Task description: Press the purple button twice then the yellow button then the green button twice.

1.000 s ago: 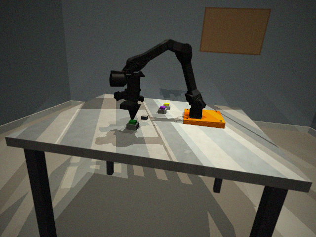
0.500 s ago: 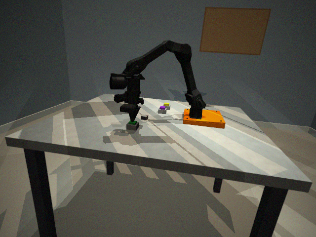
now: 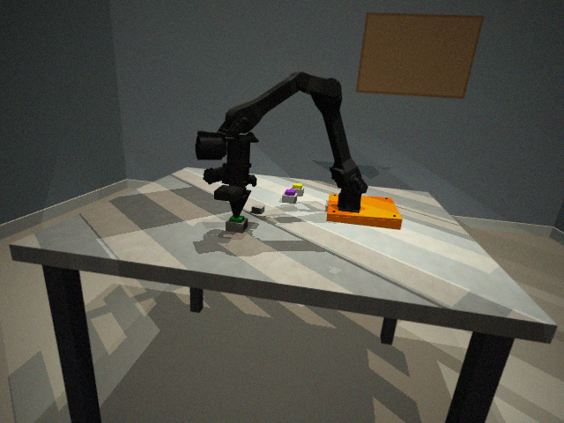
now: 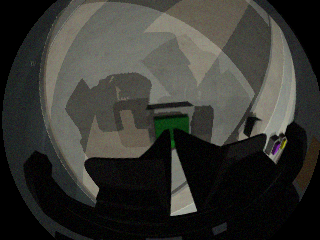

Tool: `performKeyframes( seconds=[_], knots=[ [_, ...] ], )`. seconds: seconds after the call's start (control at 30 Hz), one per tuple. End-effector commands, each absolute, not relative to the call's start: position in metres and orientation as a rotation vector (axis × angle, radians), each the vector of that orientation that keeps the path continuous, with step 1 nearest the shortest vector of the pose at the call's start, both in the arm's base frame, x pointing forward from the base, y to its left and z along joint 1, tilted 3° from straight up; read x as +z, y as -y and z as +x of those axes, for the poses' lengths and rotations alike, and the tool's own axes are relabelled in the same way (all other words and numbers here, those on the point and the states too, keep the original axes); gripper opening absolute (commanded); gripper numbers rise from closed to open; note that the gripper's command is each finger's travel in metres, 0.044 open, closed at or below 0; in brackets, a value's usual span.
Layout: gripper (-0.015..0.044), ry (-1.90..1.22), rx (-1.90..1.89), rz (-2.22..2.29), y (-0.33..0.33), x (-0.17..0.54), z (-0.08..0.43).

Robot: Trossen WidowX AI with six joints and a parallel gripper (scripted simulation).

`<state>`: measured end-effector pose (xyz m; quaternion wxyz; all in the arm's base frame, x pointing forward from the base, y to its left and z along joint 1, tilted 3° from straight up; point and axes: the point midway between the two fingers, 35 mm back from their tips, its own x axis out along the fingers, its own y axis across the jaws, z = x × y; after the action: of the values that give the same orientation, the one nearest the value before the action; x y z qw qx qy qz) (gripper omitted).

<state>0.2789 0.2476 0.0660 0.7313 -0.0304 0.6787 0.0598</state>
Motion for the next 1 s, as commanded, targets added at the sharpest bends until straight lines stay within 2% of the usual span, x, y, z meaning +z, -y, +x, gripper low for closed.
performKeyframes(
  seconds=[0.0,0.27,0.97],
  knots=[
    [0.0020,-1.495,0.129,-0.068,-0.247,0.076,0.278],
    [0.0020,-1.499,0.123,-0.072,-0.245,0.096,0.276],
    [0.0020,-1.499,0.123,-0.072,-0.246,0.064,0.278]
  ],
)
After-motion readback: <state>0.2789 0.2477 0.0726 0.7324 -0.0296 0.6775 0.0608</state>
